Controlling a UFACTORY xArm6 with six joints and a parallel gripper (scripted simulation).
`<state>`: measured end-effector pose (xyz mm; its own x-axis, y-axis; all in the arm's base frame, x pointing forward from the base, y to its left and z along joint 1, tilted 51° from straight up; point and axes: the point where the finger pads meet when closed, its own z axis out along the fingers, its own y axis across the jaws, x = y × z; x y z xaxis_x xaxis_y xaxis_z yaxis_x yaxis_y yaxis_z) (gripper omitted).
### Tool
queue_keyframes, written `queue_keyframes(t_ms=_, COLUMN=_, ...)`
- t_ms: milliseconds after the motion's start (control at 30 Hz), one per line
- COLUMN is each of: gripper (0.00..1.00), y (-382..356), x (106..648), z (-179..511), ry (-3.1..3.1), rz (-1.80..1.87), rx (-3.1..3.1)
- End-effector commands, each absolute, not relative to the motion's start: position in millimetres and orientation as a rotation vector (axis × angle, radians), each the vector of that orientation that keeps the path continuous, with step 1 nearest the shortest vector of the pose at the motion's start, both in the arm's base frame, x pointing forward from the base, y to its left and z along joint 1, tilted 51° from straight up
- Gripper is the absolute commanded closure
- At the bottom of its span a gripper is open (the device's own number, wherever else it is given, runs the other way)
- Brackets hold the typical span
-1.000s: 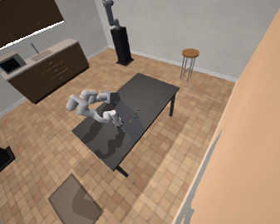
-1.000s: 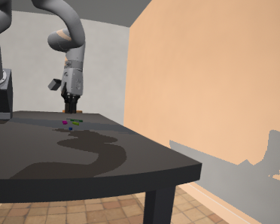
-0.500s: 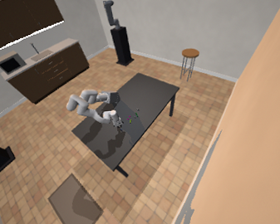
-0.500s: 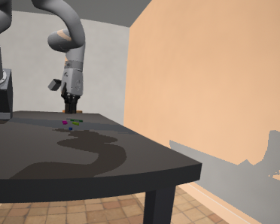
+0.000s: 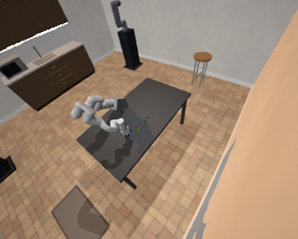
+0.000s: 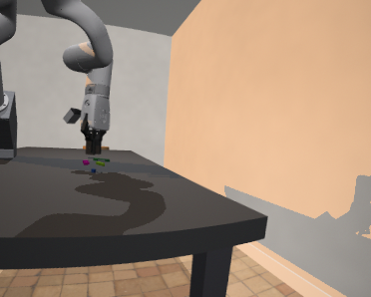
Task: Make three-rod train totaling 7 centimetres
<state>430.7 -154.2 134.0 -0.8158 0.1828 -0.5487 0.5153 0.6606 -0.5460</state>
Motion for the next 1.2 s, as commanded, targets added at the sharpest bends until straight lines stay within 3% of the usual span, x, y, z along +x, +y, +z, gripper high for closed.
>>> queue_keyframes(t_ms=0, gripper=0.76, y=-157.9, x=433.1, z=131.1, ry=2.424, rz=-0.992, rx=0.544)
queue_keyframes(t_ms=1167, gripper=0.76, y=-182.5, x=442.0, z=110.3, ry=2.424, rz=-0.992, rx=0.544)
